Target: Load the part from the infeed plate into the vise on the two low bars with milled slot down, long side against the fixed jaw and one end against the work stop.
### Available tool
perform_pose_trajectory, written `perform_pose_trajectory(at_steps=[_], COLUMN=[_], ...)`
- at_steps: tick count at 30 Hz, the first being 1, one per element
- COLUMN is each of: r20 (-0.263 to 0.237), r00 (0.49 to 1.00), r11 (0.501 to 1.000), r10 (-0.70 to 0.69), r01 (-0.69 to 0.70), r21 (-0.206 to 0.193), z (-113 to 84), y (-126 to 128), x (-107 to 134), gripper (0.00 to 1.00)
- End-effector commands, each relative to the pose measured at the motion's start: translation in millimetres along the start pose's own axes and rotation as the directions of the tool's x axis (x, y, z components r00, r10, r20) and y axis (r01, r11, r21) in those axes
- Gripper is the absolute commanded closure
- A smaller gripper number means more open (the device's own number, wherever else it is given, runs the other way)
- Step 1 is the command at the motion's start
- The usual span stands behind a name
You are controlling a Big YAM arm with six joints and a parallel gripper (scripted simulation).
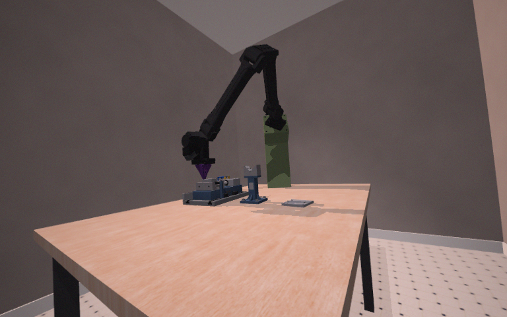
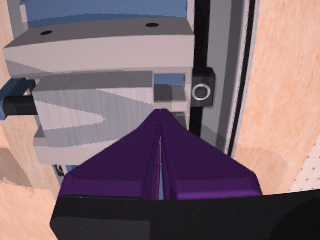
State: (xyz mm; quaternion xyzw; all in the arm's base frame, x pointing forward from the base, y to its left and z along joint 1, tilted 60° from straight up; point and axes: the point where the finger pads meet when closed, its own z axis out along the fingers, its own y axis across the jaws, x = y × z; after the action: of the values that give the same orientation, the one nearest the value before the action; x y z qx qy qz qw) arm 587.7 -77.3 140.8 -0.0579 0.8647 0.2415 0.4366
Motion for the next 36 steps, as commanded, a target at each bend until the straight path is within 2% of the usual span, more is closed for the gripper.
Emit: perform_pose_trajectory(at_steps=[1, 7, 11, 12, 15, 28, 32, 36], r20=[-0.004, -0.013, -0.011, 0.001, -0.003, 0.002, 0.015, 0.010], r00=[1.000, 1.000, 1.000, 1.000, 1.000, 1.000, 1.000, 1.000], r11=[0.999, 0.999, 1.000, 1.000, 1.000, 1.000, 1.000, 1.000], r10=[-0.021, -0.020, -0.010, -0.016, 0.002, -0.003, -0.015, -0.010], r01=[0.021, 0.020, 0.010, 0.016, -0.002, 0.003, 0.015, 0.010], r21=[-0.027, -0.028, -0.017, -0.009, 0.002, 0.003, 0.004, 0.003], z=[13.1, 13.2, 8.3, 0.8, 0.4, -3.5, -12.0, -16.3], y=[9.3, 4.2, -4.7, -5.0, -18.9, -17.1, -11.8, -11.4], x=[-2.5, -0.1, 0.3, -5.4, 0.2, -2.4, -9.0, -4.9], gripper=[1.00, 1.00, 1.00, 1.00, 1.00, 1.00, 1.00, 1.00])
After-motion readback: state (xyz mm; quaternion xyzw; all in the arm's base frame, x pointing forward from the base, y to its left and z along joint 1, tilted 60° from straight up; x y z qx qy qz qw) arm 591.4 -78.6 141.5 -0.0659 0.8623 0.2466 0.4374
